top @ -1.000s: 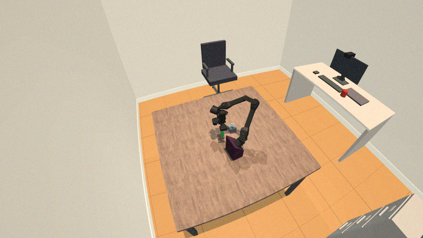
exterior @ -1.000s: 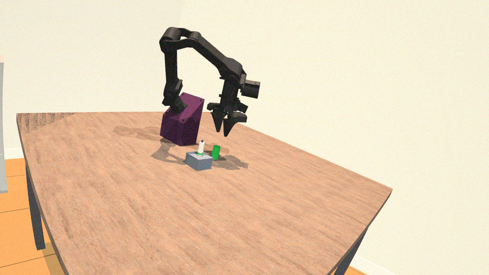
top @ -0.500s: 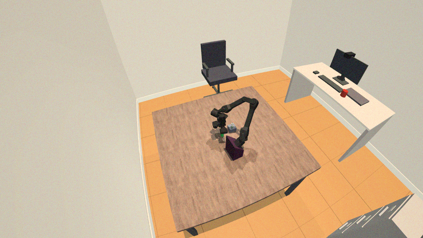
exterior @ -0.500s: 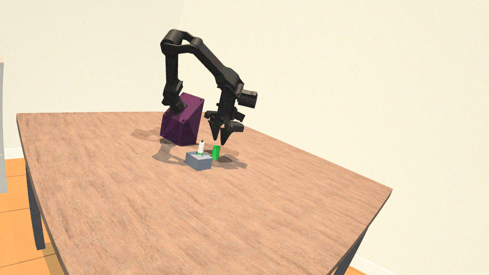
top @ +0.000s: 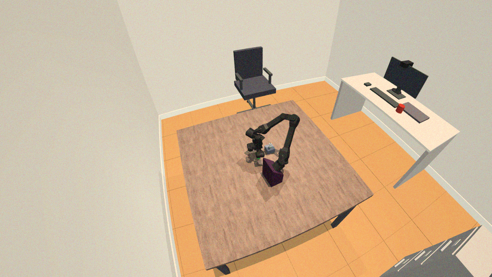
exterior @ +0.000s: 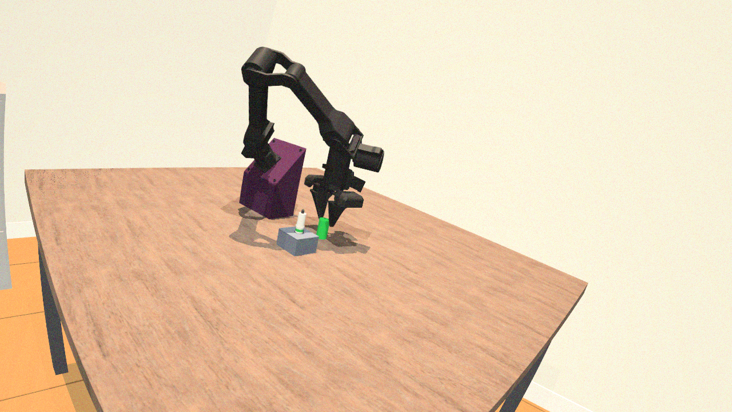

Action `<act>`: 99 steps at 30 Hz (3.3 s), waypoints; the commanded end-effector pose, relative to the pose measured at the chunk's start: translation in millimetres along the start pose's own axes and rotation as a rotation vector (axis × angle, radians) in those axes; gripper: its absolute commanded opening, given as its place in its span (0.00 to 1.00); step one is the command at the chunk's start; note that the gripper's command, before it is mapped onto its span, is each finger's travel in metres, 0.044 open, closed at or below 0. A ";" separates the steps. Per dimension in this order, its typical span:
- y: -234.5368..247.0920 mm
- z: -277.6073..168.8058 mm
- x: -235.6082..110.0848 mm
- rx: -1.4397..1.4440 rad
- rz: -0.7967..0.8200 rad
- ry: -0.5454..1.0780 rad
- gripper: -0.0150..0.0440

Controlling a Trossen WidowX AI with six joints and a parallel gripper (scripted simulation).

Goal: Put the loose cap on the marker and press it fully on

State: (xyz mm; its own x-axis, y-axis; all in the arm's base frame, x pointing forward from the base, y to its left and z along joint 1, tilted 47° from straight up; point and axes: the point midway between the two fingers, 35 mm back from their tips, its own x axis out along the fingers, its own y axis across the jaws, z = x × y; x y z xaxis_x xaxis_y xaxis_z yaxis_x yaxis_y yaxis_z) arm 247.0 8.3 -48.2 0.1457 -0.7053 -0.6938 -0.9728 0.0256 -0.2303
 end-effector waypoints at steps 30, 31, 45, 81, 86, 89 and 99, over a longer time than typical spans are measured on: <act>3.3 -4.0 28.5 -0.004 0.003 0.014 0.34; 3.2 -3.8 27.4 -0.004 0.003 0.013 0.30; 1.7 -0.5 -5.9 -0.004 0.004 0.008 0.25; -47.7 -76.0 -74.4 -0.001 0.004 0.008 0.25; -54.3 -95.4 -82.9 -0.001 0.003 0.011 0.25; -57.3 -106.6 -87.4 -0.003 0.003 0.013 0.25; -57.5 -109.2 -82.1 -0.003 0.003 0.014 0.25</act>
State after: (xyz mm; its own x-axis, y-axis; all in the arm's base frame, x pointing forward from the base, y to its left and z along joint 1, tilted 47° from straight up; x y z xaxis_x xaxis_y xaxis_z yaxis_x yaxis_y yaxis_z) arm 271.8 -8.7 97.6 0.1437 -0.7097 -0.6896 -0.9733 0.0247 -0.2282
